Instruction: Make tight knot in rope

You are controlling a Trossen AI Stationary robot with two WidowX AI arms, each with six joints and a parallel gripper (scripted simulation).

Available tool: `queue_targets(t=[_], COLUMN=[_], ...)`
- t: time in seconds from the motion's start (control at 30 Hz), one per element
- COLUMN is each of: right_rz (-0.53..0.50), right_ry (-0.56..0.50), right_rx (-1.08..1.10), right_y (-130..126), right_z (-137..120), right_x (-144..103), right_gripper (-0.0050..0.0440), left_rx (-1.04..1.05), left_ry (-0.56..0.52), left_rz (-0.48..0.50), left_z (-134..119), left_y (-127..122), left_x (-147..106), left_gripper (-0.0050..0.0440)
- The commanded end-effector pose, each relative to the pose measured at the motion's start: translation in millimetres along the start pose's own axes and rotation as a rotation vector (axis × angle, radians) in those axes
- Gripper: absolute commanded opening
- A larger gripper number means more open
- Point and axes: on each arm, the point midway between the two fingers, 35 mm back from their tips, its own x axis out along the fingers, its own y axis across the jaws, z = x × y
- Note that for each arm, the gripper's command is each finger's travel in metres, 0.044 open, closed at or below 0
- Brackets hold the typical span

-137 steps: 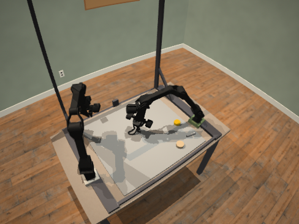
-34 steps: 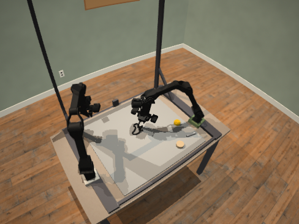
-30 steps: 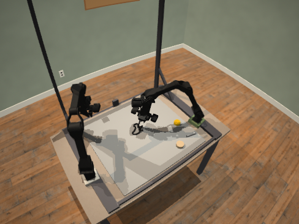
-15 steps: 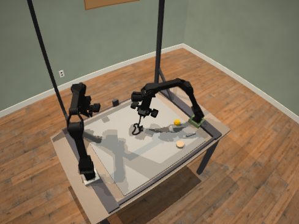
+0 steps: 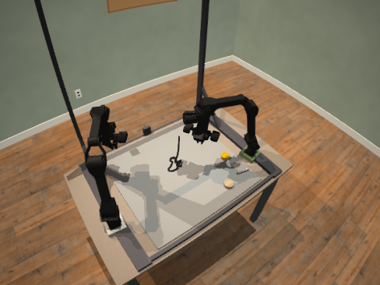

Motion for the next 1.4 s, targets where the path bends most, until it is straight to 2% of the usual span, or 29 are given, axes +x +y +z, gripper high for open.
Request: queue_targets(t=[0.0,0.1,0.33,0.5,0.57,0.73,0.93,1.27,1.37], right_rz=[0.004,0.004,0.004,0.004,0.004,0.004,0.004,0.004,0.004], right_ry=[-0.024,-0.024,-0.024,-0.024,-0.024,-0.024,-0.024,-0.024,-0.024], right_rx=[0.007,0.007,0.007,0.007,0.007,0.007,0.007,0.007,0.007], right_y=[-1.5,-1.5,-1.5,-1.5,-1.5,-1.5,-1.5,-1.5,-1.5], right_z=[-0.9,-0.9,-0.9,-0.9,-0.9,-0.9,-0.9,-0.9,-0.9], right_x=[-7.8,-7.8,-7.8,-7.8,-7.8,-7.8,-7.8,-7.8,-7.8], right_gripper=[0.0085,0.0085,0.0085,0.0085,0.0085,0.0085,0.0085,0.0085,0.0085], left_rx=[0.002,0.001,0.001,-0.066,-0.066,-0.216,-0.359,-0.363,-0.226], left_ry=[0.010,0.021,0.022,0.007,0.007,-0.003,0.019,0.021,0.015], left_rz=[0.011,0.027,0.028,0.000,0.000,-0.081,-0.142,-0.145,-0.102], left_z=[-9.1,-15.4,-16.1,-32.4,-32.4,-81.7,-124.3,-127.2,-126.9], left_y=[19.2,32.8,33.9,15.5,15.5,-24.4,-46.6,-47.9,-49.2], left_x=[-11.9,-17.5,-18.0,-10.0,-10.0,8.5,20.8,21.6,21.4], left_gripper=[0.0085,0.0085,0.0085,0.0085,0.0085,0.0085,0.0085,0.0085,0.0085])
